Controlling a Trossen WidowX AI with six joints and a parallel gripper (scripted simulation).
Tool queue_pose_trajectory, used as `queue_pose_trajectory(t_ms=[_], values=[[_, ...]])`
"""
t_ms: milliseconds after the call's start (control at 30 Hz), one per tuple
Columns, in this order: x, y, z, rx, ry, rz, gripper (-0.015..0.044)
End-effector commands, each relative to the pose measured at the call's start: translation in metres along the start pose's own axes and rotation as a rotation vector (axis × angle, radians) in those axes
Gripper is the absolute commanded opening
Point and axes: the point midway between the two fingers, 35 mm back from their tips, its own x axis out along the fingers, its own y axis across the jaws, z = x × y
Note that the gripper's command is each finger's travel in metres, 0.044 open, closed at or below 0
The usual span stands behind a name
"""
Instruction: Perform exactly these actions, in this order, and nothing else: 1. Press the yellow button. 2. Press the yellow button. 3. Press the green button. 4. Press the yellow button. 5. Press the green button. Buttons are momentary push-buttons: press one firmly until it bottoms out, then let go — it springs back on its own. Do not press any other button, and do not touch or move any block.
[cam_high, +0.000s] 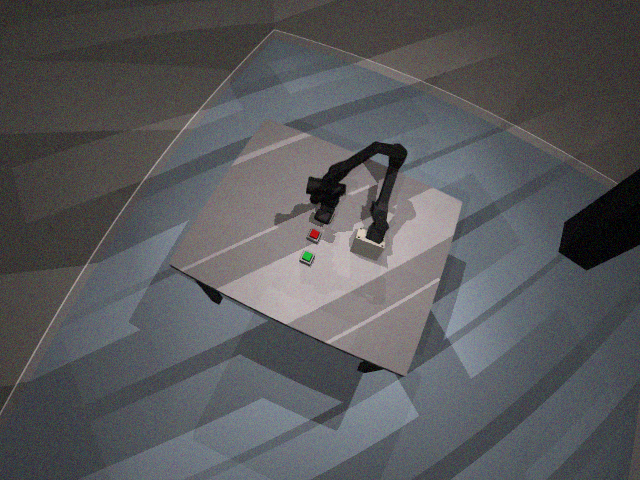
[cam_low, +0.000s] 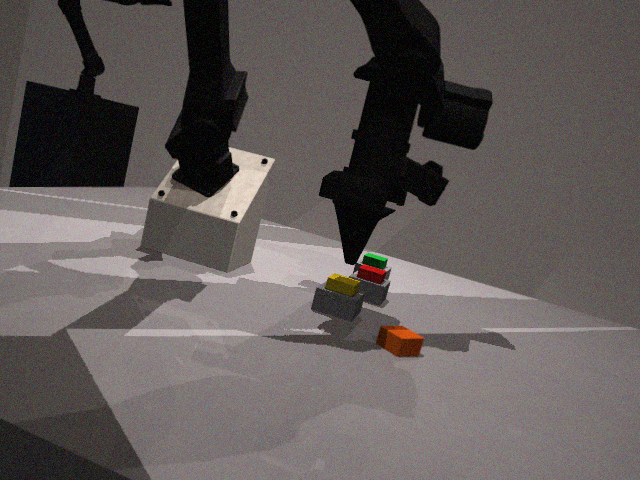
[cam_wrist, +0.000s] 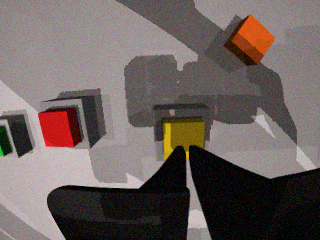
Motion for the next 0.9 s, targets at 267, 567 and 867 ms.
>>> queue_pose_trajectory(t_ms=[267, 567, 867], values=[[0.020, -0.001, -0.001, -0.004, 0.005, -0.006, 0.0020], [0.026, -0.001, -0.002, -0.004, 0.005, -0.007, 0.0020], [0.026, -0.001, -0.002, -0.004, 0.005, -0.007, 0.0020]])
